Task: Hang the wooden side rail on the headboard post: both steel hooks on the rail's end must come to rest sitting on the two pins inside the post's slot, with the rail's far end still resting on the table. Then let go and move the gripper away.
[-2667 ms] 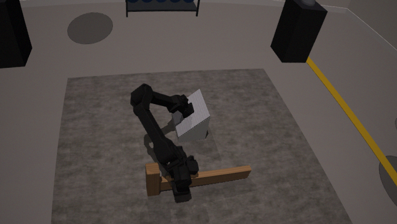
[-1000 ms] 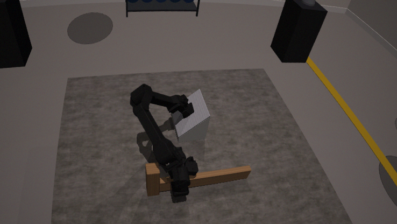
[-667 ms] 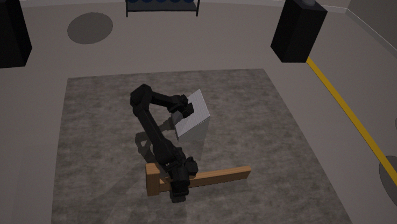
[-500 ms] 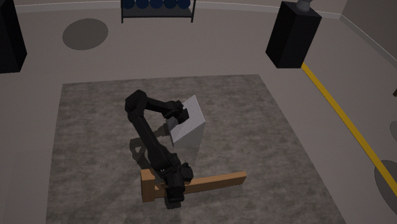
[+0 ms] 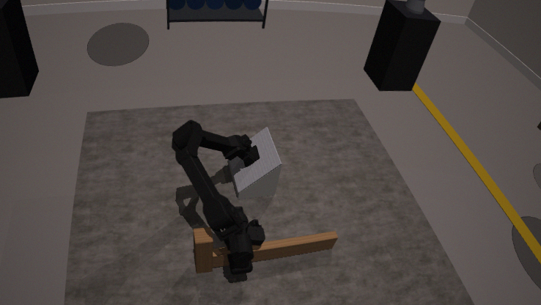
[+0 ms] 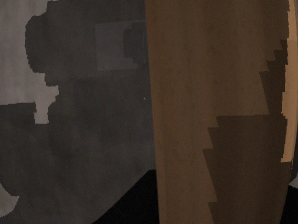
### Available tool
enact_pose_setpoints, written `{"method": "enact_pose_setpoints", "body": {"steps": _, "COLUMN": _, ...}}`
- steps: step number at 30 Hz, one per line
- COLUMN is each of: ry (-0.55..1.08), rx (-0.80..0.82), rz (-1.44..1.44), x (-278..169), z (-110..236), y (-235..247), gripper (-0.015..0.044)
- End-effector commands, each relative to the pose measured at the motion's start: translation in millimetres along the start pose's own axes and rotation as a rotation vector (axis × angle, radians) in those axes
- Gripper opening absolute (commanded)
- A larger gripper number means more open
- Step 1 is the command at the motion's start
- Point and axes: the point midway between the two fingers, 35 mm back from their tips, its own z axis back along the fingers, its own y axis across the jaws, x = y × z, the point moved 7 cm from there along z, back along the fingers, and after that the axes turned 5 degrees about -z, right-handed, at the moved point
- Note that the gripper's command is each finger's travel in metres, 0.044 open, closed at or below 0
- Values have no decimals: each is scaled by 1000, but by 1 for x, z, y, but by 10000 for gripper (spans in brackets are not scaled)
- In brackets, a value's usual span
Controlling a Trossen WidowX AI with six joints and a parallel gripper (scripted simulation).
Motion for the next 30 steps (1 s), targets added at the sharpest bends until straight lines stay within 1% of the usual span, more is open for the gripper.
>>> {"method": "enact_pose_setpoints", "body": {"steps": 1, "ry": 12, "rx": -8, "rz": -3, "x": -1, "z": 1, "y": -1, "gripper": 0}}
{"method": "enact_pose_setpoints", "body": {"steps": 23, "ry": 13, "rx": -8, "rz": -3, "x": -1, "z": -3, "y": -1, "gripper": 0}}
{"method": "enact_pose_setpoints", "body": {"steps": 30, "ry": 1, "rx": -3, "rz": 2, "x": 1, "z": -2, "y": 0, "gripper": 184}}
